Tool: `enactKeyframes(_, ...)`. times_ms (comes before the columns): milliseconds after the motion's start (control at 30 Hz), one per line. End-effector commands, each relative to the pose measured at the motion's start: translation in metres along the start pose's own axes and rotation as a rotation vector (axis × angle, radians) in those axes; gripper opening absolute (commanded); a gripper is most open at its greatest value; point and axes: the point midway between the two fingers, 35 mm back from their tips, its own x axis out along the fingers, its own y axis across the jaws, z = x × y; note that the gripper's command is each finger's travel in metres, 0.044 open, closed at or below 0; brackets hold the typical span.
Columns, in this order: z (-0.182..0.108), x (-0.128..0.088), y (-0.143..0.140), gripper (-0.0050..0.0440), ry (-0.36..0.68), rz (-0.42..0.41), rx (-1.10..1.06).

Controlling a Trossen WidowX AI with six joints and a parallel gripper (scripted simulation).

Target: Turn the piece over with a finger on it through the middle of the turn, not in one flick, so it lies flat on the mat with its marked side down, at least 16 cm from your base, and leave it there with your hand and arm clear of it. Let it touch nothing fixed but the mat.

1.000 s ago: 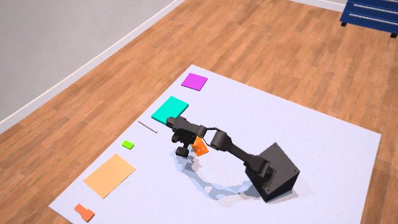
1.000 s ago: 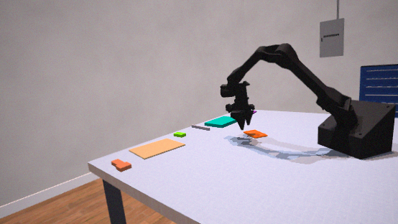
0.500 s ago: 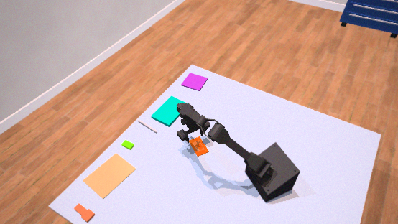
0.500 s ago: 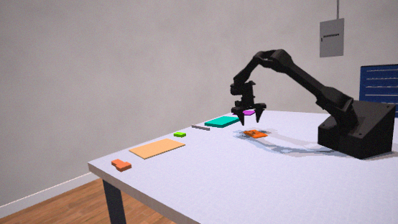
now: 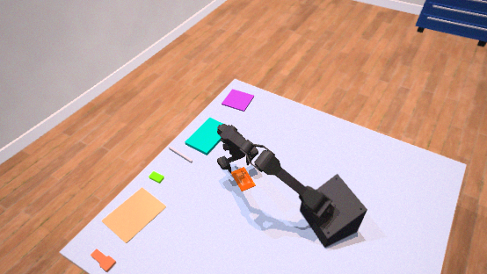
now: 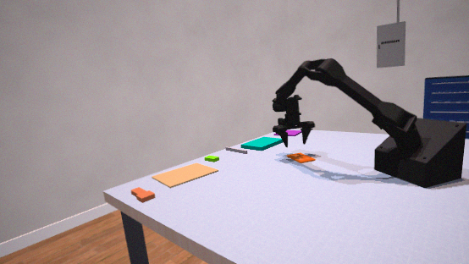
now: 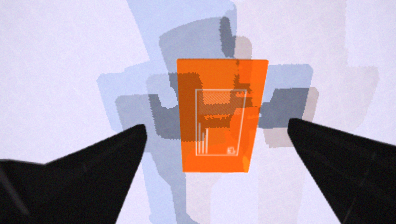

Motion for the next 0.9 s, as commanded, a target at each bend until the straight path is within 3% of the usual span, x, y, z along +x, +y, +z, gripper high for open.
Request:
enactKeyframes(0,0.007,0.001,-0.009,0.044,0.0,0.007,0.061)
enactKeyframes(600,0.007,0.001,-0.008,0.044,0.0,0.006,0.056)
enactKeyframes(867,0.01,0.04,-0.007,0.044,0.0,0.005,0.05)
